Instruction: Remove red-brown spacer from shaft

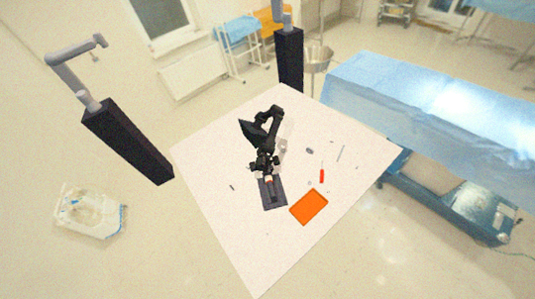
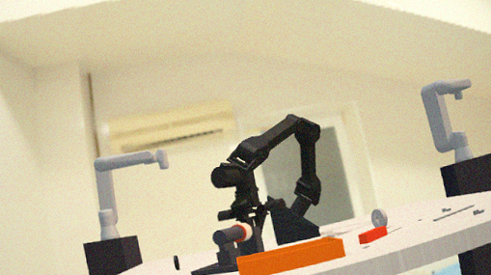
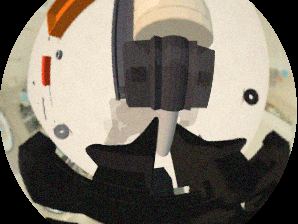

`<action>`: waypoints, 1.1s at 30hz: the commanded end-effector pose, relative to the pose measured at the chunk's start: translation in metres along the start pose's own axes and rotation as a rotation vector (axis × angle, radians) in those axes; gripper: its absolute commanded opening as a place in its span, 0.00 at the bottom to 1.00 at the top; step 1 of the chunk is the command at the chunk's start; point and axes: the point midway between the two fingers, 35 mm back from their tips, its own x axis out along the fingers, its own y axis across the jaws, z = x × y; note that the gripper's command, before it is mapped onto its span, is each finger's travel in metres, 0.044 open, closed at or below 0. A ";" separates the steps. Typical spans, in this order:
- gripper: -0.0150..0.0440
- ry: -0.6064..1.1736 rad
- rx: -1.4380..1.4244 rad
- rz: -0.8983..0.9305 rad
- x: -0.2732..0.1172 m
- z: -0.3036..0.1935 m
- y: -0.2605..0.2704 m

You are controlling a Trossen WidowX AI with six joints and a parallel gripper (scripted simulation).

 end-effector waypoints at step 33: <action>0.25 0.002 -0.003 0.001 0.000 -0.004 0.001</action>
